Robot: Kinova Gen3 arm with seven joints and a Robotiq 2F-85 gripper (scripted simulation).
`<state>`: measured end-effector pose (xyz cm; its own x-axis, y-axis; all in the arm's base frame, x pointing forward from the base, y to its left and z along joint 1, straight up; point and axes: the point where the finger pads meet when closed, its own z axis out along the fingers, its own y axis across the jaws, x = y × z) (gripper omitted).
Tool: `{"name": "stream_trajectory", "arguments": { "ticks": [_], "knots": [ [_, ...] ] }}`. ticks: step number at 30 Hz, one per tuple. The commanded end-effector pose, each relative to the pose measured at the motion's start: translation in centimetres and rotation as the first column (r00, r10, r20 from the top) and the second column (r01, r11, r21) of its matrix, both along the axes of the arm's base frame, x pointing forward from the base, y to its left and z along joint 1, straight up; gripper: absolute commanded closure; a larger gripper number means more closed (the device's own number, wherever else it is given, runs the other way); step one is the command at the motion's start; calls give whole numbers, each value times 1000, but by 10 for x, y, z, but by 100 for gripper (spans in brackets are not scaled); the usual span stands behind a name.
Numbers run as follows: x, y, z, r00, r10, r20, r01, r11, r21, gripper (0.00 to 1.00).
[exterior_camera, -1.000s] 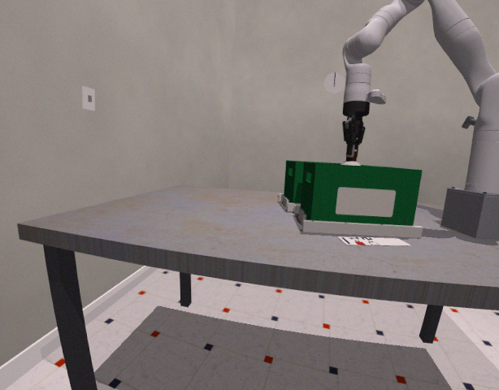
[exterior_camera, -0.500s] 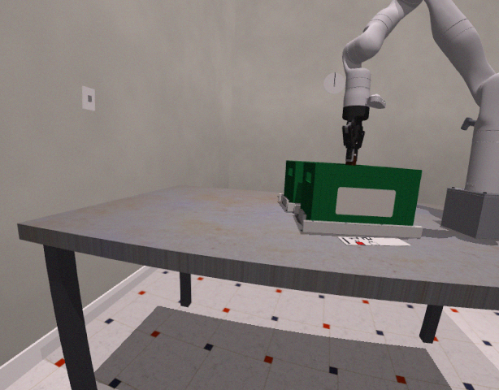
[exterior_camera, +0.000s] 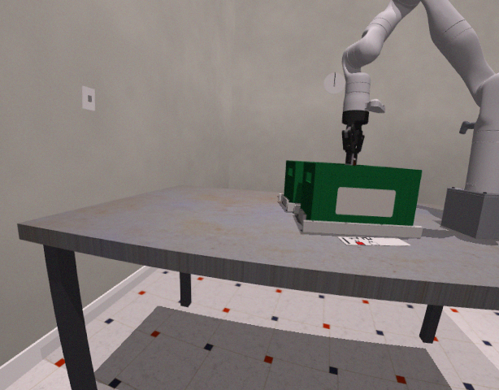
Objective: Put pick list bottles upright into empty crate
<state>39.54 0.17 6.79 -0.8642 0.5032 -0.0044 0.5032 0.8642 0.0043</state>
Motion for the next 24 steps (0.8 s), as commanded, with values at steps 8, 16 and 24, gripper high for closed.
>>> {"name": "stream_trajectory", "arguments": {
  "ticks": [8,16,24],
  "knots": [
    [1,0,-5,1000,0,2,0,1000,0,90],
    [1,0,-8,1000,0,2,0,1000,0,90],
    [1,0,-12,1000,0,2,0,1000,0,90]
  ]
}}
